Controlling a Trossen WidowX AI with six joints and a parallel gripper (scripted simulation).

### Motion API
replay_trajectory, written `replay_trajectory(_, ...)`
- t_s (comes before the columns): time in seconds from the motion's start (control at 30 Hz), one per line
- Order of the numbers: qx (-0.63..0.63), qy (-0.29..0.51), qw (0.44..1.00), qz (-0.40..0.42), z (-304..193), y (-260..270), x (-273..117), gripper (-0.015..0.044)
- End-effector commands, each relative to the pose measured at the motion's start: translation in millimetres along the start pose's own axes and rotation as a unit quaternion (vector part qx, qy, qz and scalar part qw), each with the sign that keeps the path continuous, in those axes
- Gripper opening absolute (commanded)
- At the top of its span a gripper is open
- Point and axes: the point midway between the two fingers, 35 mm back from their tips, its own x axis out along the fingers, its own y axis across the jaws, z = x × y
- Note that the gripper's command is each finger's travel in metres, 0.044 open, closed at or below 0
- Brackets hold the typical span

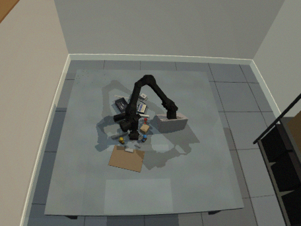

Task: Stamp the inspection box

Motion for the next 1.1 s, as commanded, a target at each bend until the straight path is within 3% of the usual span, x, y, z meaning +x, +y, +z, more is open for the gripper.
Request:
replay_trajectory(0.0,-0.002,-0.001,1.0,-0.001,0.3,-0.1,1.0,0.0)
replay_trajectory(1.07,-0.002,-0.001,1.0,-0.001,0.3,-0.1,4.6,0.0)
